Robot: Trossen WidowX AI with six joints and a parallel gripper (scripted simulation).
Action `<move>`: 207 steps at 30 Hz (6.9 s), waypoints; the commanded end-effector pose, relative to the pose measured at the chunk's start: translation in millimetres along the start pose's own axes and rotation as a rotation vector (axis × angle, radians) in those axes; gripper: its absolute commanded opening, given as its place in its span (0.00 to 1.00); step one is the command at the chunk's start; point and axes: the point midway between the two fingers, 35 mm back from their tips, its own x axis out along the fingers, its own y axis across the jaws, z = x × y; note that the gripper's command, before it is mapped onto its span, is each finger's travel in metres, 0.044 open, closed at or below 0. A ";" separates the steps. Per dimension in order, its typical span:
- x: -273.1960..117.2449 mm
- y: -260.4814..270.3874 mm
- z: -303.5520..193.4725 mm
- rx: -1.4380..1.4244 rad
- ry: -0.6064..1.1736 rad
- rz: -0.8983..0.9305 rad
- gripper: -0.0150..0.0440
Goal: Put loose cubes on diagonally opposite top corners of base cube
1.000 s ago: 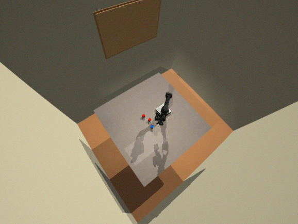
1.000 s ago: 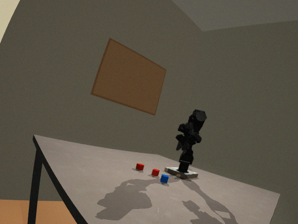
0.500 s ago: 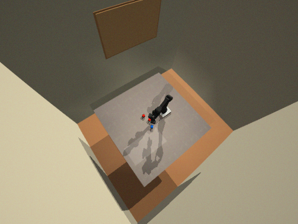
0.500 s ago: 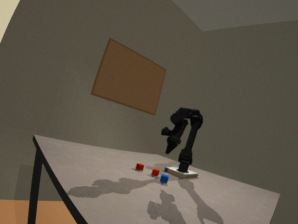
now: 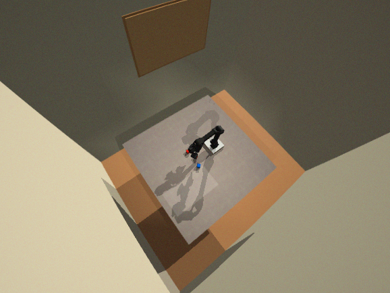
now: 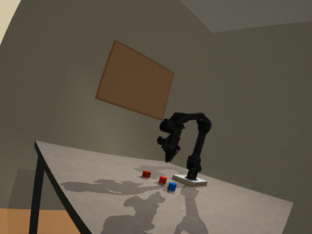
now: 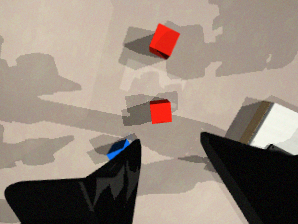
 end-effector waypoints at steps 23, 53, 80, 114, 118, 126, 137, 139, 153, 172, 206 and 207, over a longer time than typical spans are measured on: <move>84.3 0.5 -1.4 0.000 0.012 -0.001 0.70; 97.5 1.9 -0.7 0.000 0.012 -0.001 0.43; 12.4 2.1 0.6 0.000 0.012 -0.001 0.43; 23.9 44.2 -55.4 -0.729 0.006 0.006 0.43; 28.4 50.3 -64.1 -0.840 0.008 0.008 0.43; 37.7 61.5 -82.1 -1.059 0.013 0.013 0.43; 40.7 64.7 -87.9 -1.127 0.015 0.015 0.43; 40.7 64.7 -87.9 -1.127 0.015 0.015 0.43; 66.0 65.3 -88.8 -1.134 0.015 0.015 0.43; 68.8 65.2 -88.9 -1.130 0.015 0.015 0.43; 42.0 64.5 -87.6 -1.130 0.012 0.010 0.60; 40.8 64.5 -87.6 -1.130 0.012 0.010 0.60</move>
